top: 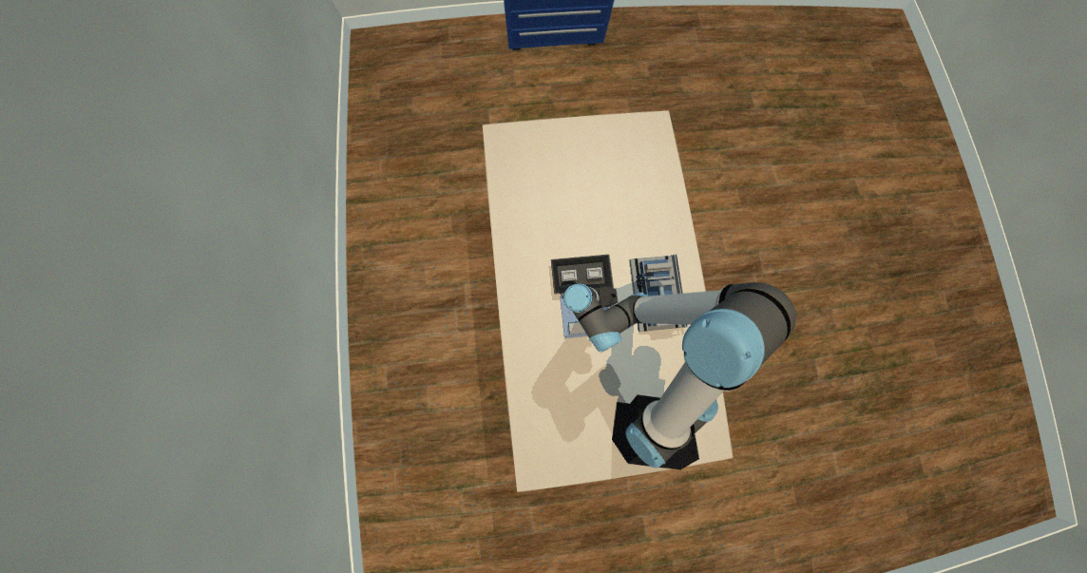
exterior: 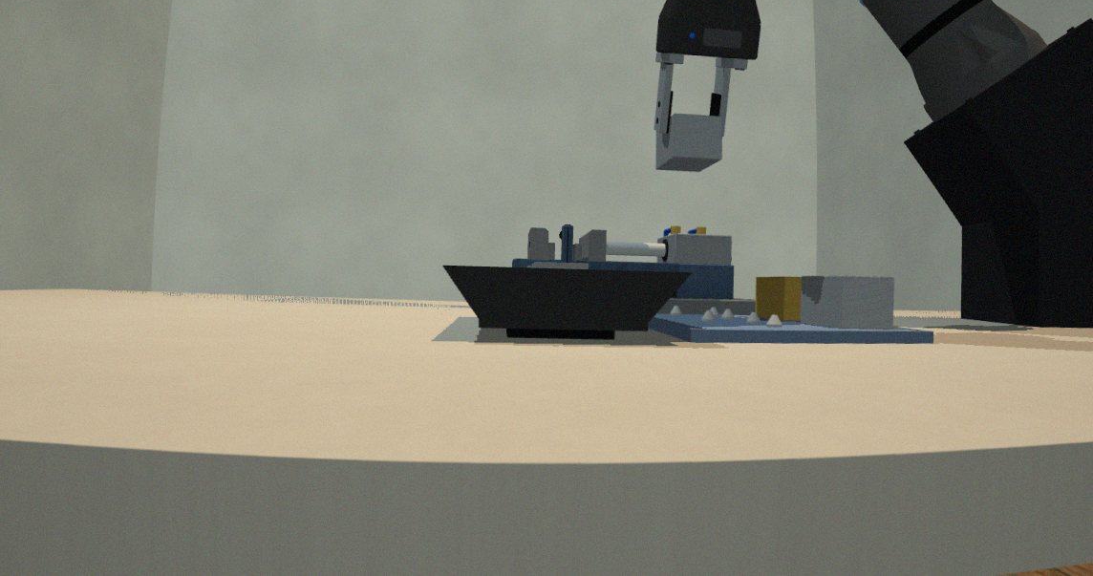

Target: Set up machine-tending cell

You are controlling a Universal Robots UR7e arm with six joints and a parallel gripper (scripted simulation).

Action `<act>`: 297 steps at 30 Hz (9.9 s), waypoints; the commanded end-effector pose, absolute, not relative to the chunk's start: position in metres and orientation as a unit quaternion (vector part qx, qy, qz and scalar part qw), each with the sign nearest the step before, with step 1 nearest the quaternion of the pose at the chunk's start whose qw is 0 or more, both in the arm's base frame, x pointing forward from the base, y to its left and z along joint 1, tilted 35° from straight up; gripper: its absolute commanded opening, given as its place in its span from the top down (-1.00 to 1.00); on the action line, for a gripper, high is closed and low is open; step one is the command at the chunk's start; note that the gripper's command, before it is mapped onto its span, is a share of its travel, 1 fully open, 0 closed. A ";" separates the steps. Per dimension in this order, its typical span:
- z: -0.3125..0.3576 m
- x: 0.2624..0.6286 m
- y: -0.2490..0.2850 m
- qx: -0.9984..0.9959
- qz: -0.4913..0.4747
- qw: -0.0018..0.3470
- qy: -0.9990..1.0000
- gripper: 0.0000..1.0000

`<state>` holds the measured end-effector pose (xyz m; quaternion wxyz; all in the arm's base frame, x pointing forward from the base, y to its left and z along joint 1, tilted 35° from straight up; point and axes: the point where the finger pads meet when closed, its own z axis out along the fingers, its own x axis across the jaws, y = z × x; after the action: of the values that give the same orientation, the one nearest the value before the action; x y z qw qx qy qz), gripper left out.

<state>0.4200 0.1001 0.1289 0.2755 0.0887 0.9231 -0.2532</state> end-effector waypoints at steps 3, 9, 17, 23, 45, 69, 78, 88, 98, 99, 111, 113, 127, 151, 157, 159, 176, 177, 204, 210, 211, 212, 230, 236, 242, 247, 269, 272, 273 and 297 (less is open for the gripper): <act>0.130 0.421 0.101 0.089 -0.253 0.277 0.923 1.00; 0.129 0.423 0.102 0.089 -0.253 0.277 0.923 1.00; 0.126 0.425 0.105 0.089 -0.252 0.278 0.923 1.00; 0.122 0.428 0.108 0.089 -0.252 0.278 0.923 1.00; 0.119 0.429 0.108 0.089 -0.253 0.277 0.923 1.00; 0.119 0.429 0.108 0.089 -0.253 0.277 0.923 1.00; 0.118 0.430 0.108 0.089 -0.253 0.277 0.923 1.00; 0.114 0.432 0.106 0.090 -0.253 0.276 0.923 1.00; 0.107 0.438 0.105 0.090 -0.253 0.276 0.923 1.00; 0.106 0.438 0.105 0.090 -0.253 0.276 0.923 1.00; 0.089 0.451 0.101 0.090 -0.253 0.277 0.923 1.00; 0.089 0.451 0.101 0.090 -0.253 0.277 0.923 1.00; 0.064 0.467 0.095 0.090 -0.253 0.277 0.923 1.00; 0.039 0.483 0.090 0.090 -0.253 0.277 0.923 1.00; 0.036 0.486 0.089 0.090 -0.253 0.277 0.923 1.00; 0.035 0.486 0.089 0.090 -0.253 0.277 0.923 1.00; 0.034 0.486 0.089 0.090 -0.253 0.277 0.923 1.00; 0.034 0.486 0.089 0.090 -0.253 0.277 0.923 1.00; 0.034 0.486 0.089 0.090 -0.253 0.277 0.923 1.00; 0.034 0.486 0.089 0.090 -0.253 0.277 0.923 1.00; 0.034 0.486 0.089 0.090 -0.253 0.277 0.923 1.00; 0.034 0.486 0.089 0.090 -0.253 0.277 0.923 1.00; 0.028 0.491 0.087 0.090 -0.253 0.277 0.923 1.00; 0.026 0.492 0.087 0.090 -0.253 0.277 0.923 1.00; 0.024 0.493 0.086 0.090 -0.253 0.277 0.923 1.00; 0.023 0.493 0.086 0.090 -0.253 0.277 0.923 1.00; 0.023 0.493 0.086 0.090 -0.253 0.277 0.923 1.00; 0.023 0.493 0.086 0.090 -0.253 0.277 0.923 1.00; 0.023 0.493 0.086 0.090 -0.253 0.277 0.923 1.00; 0.023 0.493 0.086 0.090 -0.253 0.277 0.923 -1.00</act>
<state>0.4915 0.0858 0.0224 0.2758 0.0893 0.9229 -0.2535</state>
